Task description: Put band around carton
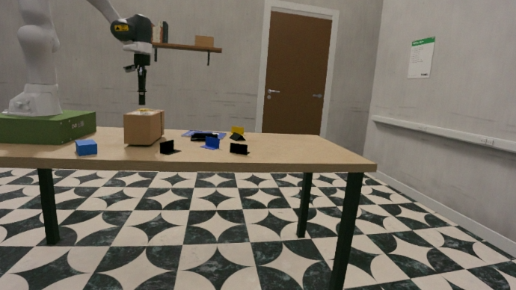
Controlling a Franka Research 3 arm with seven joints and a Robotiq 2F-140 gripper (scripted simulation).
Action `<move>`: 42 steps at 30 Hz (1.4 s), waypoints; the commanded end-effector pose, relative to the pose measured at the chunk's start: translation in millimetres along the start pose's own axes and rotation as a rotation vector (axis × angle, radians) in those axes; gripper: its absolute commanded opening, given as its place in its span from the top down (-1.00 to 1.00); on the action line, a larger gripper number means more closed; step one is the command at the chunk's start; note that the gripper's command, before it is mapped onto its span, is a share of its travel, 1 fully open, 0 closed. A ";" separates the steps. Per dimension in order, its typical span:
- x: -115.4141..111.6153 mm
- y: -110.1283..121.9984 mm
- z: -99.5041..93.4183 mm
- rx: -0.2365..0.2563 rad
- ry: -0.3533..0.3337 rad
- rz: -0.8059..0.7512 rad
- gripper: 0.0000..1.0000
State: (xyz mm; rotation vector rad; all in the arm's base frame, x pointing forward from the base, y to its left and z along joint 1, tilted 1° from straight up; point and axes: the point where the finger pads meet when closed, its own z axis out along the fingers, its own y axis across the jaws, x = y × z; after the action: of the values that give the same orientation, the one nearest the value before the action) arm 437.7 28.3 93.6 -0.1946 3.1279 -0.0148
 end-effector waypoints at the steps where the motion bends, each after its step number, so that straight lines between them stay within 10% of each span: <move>1: 1.4 0.1 -3.0 0.001 0.005 0.000 0.63; 36: -5.0 -2.6 -9.0 0.001 0.005 0.022 0.63; 42: -77.7 -39.6 -3.5 0.002 0.004 0.279 0.63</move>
State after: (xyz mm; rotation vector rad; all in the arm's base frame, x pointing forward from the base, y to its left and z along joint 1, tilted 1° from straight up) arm 495.7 8.3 104.7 -0.0021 3.1162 -0.0167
